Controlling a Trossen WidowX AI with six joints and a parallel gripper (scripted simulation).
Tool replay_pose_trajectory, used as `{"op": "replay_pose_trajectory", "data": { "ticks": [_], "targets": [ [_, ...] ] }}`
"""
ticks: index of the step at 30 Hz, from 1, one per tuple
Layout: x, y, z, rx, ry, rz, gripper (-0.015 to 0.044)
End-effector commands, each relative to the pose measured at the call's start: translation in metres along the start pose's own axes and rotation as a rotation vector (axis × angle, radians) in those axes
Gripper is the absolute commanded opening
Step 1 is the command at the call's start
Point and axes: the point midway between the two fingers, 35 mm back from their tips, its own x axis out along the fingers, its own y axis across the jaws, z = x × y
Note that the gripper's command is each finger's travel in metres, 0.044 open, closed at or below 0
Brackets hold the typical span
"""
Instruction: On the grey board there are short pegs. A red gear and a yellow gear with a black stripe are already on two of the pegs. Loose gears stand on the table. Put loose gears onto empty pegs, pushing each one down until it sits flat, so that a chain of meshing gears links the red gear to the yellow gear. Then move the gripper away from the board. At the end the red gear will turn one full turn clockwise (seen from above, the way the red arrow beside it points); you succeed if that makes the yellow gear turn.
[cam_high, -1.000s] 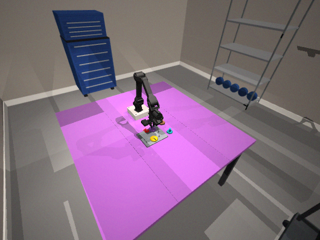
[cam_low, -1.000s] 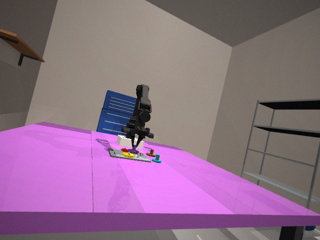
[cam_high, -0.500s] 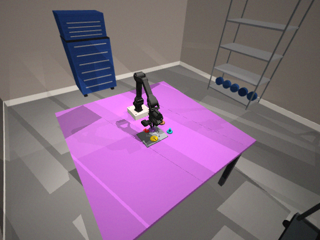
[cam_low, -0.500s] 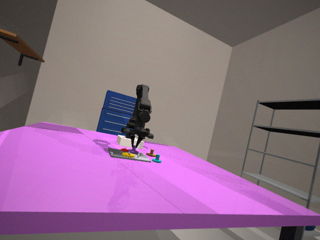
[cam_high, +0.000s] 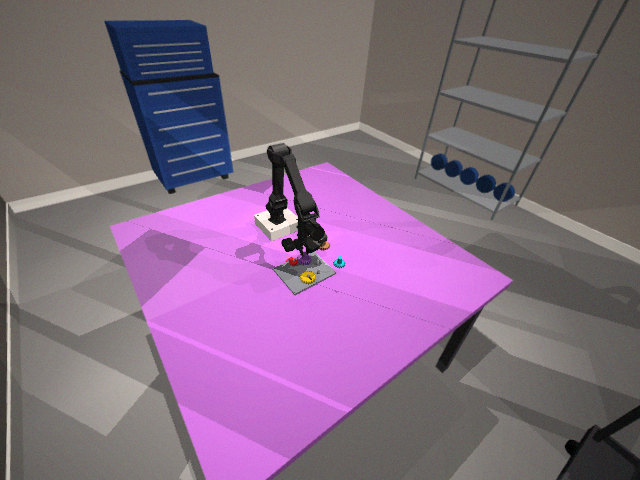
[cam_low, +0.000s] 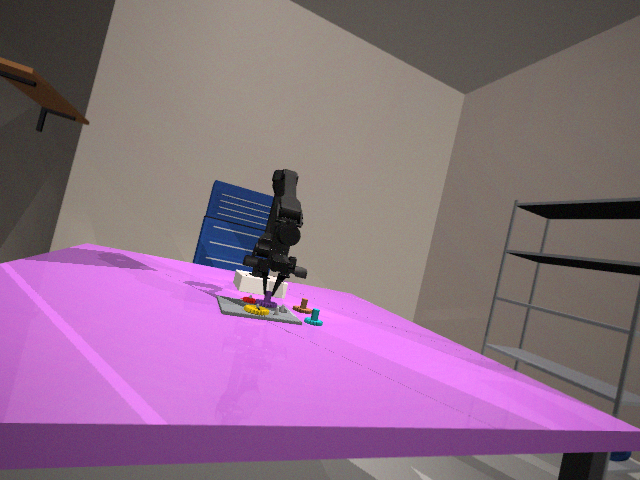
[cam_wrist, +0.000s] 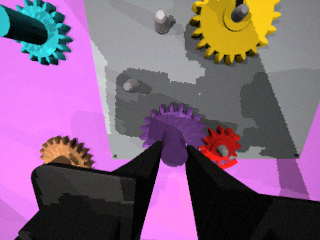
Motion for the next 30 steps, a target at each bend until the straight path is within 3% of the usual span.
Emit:
{"op": "replay_pose_trajectory", "data": {
  "ticks": [1, 10, 14, 25, 30],
  "targets": [
    [-0.003, 0.000, 0.000, -0.049, 0.000, 0.000, 0.0140],
    [-0.047, 0.000, 0.000, -0.061, 0.000, 0.000, 0.0140],
    [-0.048, 0.000, 0.000, -0.061, 0.000, 0.000, 0.0140],
    [-0.040, 0.105, -0.047, 0.075, 0.002, 0.013, 0.0429],
    [-0.040, 0.125, -0.064, 0.123, 0.007, 0.012, 0.0440]
  ]
}}
